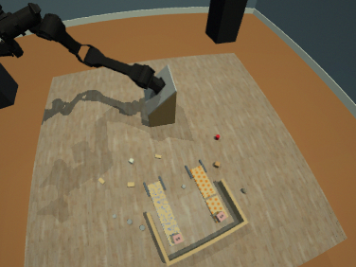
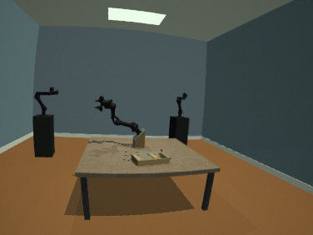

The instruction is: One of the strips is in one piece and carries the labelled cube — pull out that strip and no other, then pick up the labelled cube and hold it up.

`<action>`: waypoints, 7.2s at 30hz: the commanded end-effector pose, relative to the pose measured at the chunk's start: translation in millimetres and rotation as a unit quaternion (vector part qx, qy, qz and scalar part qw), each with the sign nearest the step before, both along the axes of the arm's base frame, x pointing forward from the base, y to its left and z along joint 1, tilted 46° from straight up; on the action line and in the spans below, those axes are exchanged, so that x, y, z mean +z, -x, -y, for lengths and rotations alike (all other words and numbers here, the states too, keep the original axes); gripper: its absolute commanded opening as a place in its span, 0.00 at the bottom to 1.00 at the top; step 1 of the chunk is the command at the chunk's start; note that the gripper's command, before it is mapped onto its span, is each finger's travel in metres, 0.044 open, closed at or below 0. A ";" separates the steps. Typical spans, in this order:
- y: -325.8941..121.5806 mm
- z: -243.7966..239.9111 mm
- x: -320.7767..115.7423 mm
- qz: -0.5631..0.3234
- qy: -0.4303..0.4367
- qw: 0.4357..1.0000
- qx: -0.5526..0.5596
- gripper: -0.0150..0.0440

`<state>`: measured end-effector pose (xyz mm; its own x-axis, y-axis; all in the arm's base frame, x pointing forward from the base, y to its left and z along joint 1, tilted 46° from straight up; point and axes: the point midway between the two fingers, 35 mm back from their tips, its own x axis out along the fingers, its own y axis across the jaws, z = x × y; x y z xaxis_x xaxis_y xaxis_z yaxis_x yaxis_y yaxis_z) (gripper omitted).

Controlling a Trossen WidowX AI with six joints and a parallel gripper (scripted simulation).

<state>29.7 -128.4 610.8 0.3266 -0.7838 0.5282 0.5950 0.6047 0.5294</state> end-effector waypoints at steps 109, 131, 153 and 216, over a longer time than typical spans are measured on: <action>-345.4 80.2 -601.4 -0.943 -0.128 0.307 0.015 0.25; -337.9 107.4 -624.0 -0.943 -0.128 0.307 0.013 0.25; -337.1 109.7 -625.9 -0.943 -0.127 0.307 0.013 0.25; -307.6 111.4 -625.1 -0.943 -0.127 0.306 0.013 0.25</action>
